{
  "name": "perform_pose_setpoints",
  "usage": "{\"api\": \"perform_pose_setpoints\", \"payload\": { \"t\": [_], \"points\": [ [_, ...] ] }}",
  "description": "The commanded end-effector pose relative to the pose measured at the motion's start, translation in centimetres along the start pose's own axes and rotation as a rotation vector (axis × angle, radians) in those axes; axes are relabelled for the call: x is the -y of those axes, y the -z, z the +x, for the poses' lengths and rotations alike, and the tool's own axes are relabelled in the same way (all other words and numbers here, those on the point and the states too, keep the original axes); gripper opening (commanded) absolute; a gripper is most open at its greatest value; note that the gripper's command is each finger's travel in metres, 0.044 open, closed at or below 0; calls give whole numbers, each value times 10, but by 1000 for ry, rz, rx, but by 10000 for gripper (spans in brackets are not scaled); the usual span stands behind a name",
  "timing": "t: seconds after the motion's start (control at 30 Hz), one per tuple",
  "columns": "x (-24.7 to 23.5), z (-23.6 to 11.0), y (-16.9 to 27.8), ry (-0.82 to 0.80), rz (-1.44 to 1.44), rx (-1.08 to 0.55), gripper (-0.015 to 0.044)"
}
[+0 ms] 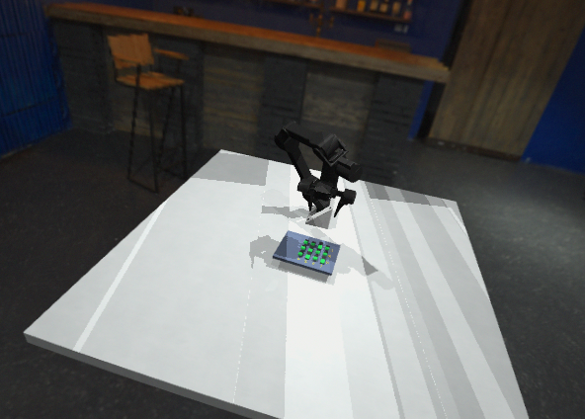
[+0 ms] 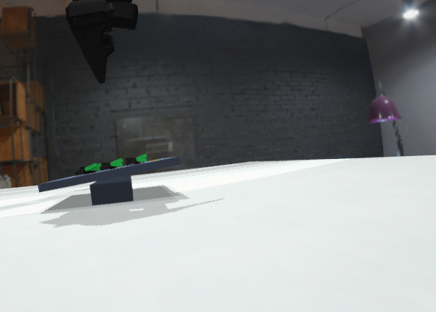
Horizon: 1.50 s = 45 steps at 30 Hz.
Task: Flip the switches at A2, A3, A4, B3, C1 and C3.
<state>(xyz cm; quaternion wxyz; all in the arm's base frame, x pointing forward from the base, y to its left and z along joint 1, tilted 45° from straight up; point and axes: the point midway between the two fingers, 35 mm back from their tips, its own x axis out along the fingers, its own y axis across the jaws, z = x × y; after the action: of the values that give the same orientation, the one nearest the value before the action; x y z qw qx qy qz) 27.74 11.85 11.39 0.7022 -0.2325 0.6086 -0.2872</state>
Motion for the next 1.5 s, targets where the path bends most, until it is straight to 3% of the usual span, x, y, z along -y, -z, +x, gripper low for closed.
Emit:
{"api": "perform_pose_setpoints", "payload": {
  "t": [0.0,0.2,0.4,0.47,1.47],
  "points": [
    [-1,2,-2,0,0,-1,374],
    [-13,80,-46,21,-21,-15,216],
    [-13,85,-48,23,-22,-17,59],
    [-12,106,-48,24,-21,-32,6],
    [-11,142,-48,25,-20,-40,0]
  ]
}}
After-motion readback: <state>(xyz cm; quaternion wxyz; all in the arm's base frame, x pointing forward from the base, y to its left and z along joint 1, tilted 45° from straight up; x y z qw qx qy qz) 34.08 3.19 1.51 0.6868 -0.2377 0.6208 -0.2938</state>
